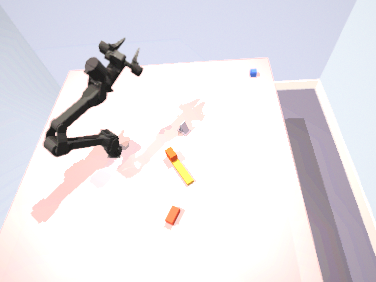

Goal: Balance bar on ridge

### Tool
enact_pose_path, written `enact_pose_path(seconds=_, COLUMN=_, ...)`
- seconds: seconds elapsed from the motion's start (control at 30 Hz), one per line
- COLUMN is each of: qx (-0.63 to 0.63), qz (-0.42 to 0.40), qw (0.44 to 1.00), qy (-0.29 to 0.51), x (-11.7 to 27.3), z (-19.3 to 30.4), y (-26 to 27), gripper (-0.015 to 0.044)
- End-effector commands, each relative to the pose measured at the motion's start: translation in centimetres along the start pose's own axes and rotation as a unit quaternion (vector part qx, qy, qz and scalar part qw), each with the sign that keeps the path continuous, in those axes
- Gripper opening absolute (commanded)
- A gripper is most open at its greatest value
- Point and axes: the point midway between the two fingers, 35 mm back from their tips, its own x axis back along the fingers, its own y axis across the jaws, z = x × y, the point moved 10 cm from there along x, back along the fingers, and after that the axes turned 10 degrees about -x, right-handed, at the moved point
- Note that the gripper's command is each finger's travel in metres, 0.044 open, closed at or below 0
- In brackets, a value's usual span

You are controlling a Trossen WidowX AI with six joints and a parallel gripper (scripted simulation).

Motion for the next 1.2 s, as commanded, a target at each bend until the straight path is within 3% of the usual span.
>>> enact_pose_path(seconds=0.0, qx=0.002, qz=0.046, qw=0.999, qy=0.003, x=-0.9, z=-0.5, y=-1.1, gripper=0.0315)
enact_pose_path(seconds=0.57, qx=-0.003, qz=0.263, qw=0.965, qy=0.024, x=-3.4, z=-3.2, y=-7.8, gripper=0.0315)
enact_pose_path(seconds=1.17, qx=-0.069, qz=0.479, qw=0.875, qy=0.033, x=-2.4, z=-7.1, y=-15.5, gripper=0.0315)
